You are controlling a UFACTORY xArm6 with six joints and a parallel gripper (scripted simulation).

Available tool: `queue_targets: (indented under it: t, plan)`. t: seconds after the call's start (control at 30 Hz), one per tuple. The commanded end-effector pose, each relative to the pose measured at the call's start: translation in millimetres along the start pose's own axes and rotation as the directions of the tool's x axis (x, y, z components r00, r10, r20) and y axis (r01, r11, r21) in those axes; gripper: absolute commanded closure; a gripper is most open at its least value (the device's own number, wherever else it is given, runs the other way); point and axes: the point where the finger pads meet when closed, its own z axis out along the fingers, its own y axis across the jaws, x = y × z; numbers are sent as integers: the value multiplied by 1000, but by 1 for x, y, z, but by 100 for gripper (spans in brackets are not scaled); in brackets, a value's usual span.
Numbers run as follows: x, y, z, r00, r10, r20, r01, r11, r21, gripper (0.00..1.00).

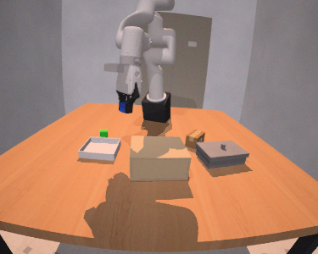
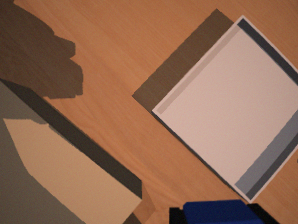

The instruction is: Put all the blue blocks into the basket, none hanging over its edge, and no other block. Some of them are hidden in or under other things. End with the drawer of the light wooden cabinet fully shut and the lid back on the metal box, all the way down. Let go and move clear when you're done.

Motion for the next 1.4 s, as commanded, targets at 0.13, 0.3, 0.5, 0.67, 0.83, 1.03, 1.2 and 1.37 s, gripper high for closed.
queue_targets:
  t: [0.13, 0.3, 0.5, 0.67, 0.83, 1.03, 1.2, 1.37]
  plan:
    - [73, 30, 11, 998, -19, 56, 17, 999, 34, 100]
    - [73, 30, 11, 998, -19, 56, 17, 999, 34, 100]
    - [73, 30, 11, 998, -19, 56, 17, 999, 34, 100]
    - [73, 30, 11, 998, -19, 56, 17, 999, 34, 100]
    - [73, 30, 12, 998, -19, 56, 17, 999, 34, 100]
    - [73, 30, 13, 998, -19, 56, 17, 999, 34, 100]
    - [73, 30, 15, 998, -19, 56, 17, 999, 34, 100]
    - [73, 30, 19, 998, -19, 56, 17, 999, 34, 100]
